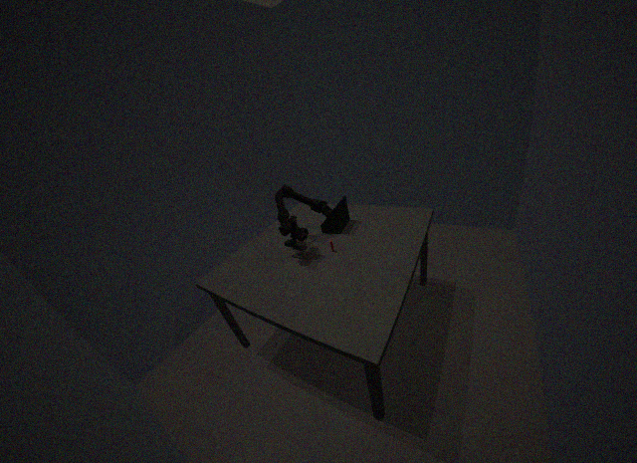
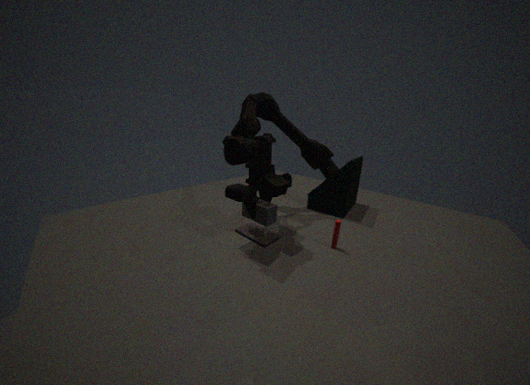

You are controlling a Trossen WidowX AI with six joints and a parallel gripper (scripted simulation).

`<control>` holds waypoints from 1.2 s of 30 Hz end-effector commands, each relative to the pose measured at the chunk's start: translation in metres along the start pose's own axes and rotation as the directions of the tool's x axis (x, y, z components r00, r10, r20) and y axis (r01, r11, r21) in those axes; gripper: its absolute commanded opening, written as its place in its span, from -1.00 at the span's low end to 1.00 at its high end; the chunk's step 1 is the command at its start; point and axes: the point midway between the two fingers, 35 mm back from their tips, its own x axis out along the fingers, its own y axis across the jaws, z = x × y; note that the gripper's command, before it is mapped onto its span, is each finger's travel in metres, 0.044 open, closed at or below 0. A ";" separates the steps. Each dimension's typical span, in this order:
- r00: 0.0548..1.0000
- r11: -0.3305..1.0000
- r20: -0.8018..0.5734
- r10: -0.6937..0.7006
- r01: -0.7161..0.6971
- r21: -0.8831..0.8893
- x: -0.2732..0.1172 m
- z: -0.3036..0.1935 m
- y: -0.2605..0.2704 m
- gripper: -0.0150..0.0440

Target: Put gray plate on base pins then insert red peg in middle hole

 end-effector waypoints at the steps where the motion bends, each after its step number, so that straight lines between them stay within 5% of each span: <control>1: 1.000 1.000 -0.006 -0.005 0.005 -0.002 0.000 -0.004 0.001 -0.49; 36: 1.000 1.000 -0.007 -0.005 0.005 -0.002 0.021 -0.005 0.000 -0.49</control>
